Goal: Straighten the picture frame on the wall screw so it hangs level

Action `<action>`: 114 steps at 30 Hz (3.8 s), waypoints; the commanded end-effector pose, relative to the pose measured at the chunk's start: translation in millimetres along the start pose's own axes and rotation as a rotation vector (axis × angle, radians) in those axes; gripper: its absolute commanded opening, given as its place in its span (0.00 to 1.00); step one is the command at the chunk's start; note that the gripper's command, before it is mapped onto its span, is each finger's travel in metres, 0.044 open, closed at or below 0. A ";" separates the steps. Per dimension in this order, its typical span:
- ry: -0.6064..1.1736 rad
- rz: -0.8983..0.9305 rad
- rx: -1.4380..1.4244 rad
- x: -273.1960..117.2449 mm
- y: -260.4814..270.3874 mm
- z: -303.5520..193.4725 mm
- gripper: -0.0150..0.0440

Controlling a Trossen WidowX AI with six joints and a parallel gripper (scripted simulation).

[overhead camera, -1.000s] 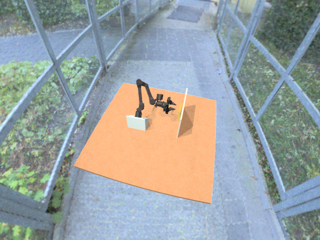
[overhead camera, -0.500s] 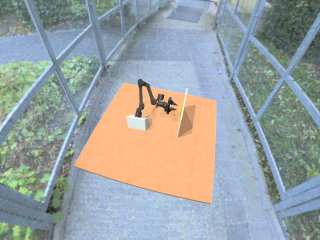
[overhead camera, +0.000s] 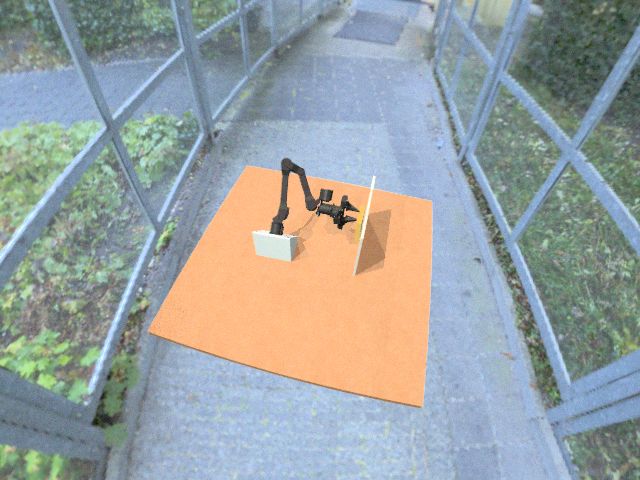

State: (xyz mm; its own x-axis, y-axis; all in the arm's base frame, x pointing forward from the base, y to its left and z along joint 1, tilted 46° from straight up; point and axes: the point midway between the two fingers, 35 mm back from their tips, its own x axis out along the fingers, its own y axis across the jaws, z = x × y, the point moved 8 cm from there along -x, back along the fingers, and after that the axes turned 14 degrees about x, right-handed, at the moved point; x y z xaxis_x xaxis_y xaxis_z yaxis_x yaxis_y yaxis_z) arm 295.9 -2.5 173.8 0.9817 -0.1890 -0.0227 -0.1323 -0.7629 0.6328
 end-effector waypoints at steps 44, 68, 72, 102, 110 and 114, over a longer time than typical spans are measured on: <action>0.007 0.004 -0.001 7.2 1.7 -2.5 0.69; 0.007 0.004 -0.001 7.3 1.8 -3.0 0.65; 0.007 0.004 -0.001 7.3 1.8 -3.0 0.47; 0.007 0.004 -0.001 6.7 4.5 -1.9 0.25; 0.007 0.004 -0.002 6.7 7.1 -2.4 0.25; 0.007 0.004 -0.002 6.7 8.4 -2.7 0.25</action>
State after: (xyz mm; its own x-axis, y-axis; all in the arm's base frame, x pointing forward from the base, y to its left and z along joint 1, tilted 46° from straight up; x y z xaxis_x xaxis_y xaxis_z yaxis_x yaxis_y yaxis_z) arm 301.9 -5.8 177.1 0.9836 -0.1788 -0.0248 -0.1231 -0.7646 0.6327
